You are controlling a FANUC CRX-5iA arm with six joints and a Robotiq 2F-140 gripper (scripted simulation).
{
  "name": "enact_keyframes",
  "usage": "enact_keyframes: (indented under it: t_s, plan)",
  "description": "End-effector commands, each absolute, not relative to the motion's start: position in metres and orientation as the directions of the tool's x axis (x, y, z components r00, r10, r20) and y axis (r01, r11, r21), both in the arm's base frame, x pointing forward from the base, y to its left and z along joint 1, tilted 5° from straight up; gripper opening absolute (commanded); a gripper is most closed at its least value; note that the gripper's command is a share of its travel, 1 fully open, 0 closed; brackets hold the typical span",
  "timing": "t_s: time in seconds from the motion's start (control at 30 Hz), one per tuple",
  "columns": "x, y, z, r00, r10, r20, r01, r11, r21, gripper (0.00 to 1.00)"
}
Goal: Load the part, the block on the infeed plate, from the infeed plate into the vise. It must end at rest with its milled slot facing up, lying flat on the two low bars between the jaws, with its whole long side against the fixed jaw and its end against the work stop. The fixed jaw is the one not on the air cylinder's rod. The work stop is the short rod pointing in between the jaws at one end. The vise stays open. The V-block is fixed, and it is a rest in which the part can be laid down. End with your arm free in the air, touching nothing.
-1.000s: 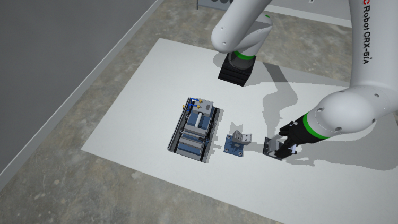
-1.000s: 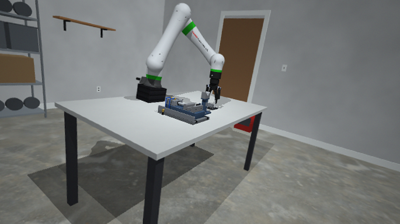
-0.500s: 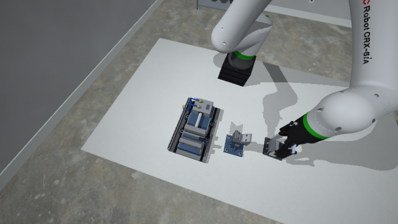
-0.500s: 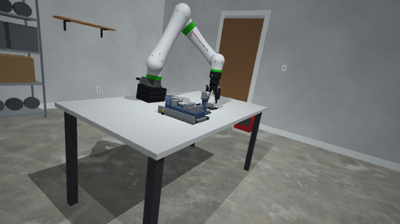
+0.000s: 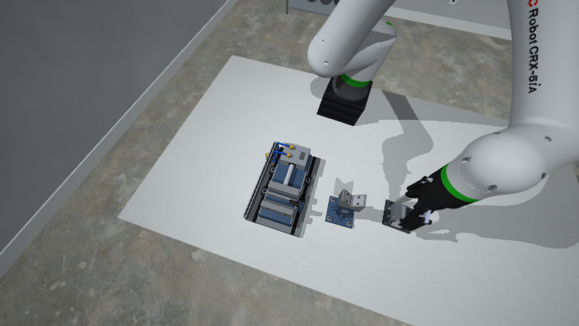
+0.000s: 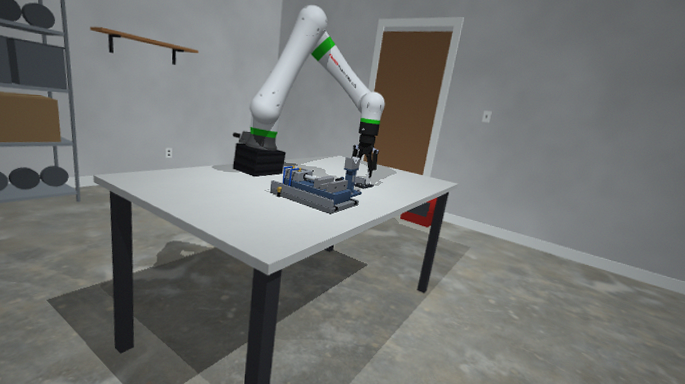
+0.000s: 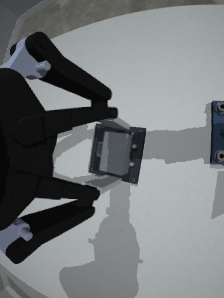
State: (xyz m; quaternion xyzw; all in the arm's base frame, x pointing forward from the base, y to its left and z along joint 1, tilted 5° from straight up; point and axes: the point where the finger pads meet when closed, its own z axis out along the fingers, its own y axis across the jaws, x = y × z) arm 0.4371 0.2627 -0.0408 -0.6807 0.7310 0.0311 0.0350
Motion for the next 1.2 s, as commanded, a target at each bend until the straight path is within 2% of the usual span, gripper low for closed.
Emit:
enact_keyframes:
  t_s: [0.0, 0.07, 0.1, 1.17]
  plan:
    - [0.4373, 0.2628, -0.0406, -0.071, -0.993, -0.094, -0.997, 0.071, -0.003, 0.51]
    - [0.4373, 0.2628, -0.0406, -0.071, -0.993, -0.094, -0.997, 0.071, -0.003, 0.51]
    - [0.4373, 0.2628, -0.0406, -0.071, -0.993, -0.094, -0.997, 0.071, -0.003, 0.00]
    - [0.4373, 0.2628, -0.0406, -0.071, -0.993, -0.094, -0.997, 0.071, -0.003, 0.00]
